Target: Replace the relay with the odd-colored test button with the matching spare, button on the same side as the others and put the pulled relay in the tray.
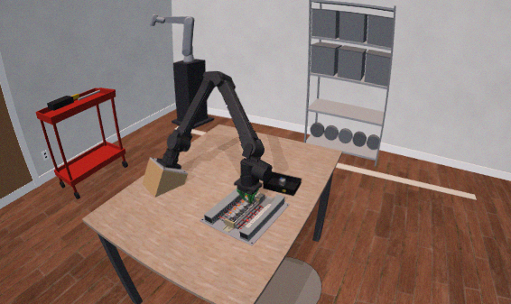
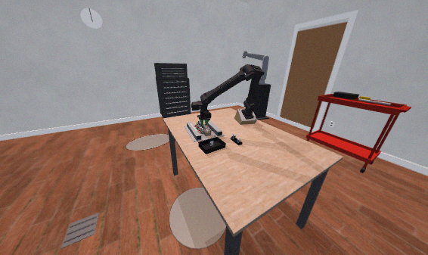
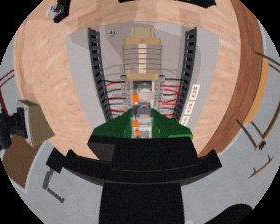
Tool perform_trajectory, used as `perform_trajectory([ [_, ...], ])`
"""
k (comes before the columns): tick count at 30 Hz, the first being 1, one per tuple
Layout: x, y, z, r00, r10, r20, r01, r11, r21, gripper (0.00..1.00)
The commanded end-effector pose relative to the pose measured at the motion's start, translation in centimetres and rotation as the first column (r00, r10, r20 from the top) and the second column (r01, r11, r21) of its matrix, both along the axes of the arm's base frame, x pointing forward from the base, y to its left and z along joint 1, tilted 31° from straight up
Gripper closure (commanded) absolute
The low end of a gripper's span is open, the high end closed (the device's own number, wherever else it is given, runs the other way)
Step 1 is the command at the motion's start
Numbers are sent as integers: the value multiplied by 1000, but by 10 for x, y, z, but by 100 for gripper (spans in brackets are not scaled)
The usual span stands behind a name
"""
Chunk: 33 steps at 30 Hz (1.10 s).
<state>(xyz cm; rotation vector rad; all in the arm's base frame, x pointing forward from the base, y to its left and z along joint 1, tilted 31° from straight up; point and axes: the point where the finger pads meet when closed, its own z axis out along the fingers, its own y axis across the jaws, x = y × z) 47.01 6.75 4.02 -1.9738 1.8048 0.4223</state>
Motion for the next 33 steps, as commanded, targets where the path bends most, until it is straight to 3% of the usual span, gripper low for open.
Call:
perform_trajectory([
  [1,20,6,10,999,5,41,-5,1000,-2,100],
  [33,11,6,3,1000,6,19,-6,1000,-1,100],
])
